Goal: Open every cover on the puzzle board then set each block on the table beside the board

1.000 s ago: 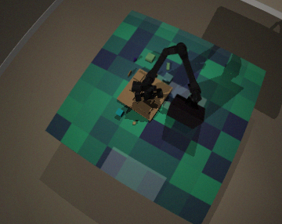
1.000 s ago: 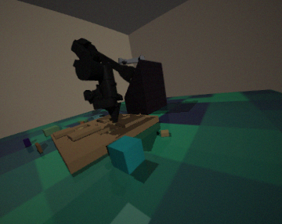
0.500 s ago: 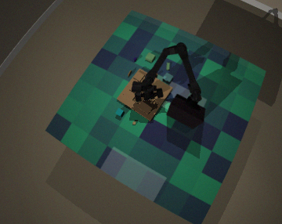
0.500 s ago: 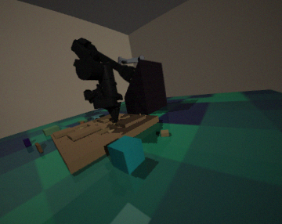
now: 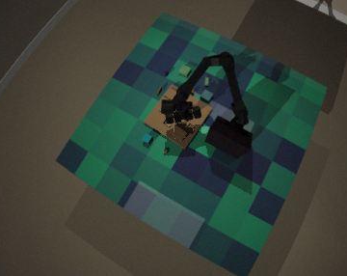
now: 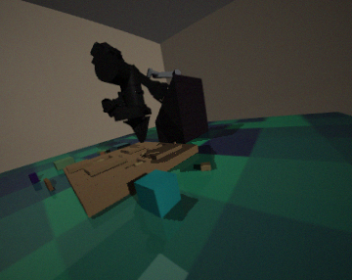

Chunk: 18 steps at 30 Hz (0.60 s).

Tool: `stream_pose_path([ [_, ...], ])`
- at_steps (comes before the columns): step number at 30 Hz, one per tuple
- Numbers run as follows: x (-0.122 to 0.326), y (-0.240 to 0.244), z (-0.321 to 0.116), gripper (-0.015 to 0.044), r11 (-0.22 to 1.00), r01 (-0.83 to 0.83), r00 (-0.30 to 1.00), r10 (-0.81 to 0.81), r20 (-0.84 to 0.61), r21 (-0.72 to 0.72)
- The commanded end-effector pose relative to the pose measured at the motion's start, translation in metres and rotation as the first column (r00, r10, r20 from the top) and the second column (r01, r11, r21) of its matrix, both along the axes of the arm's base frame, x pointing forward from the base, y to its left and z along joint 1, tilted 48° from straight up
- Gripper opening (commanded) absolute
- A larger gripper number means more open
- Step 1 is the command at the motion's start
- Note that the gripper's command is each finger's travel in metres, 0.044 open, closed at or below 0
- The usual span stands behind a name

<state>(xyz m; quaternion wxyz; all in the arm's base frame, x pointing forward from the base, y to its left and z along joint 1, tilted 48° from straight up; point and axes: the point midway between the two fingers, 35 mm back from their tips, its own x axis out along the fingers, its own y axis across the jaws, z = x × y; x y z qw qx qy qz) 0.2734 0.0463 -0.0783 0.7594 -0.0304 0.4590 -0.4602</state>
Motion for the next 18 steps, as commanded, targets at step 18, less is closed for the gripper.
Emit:
stream_pose_path([
  [18, 0.003, -0.004, -0.002, 0.0144, 1.0, 0.003, 1.0, -0.004, 0.013, 0.008],
])
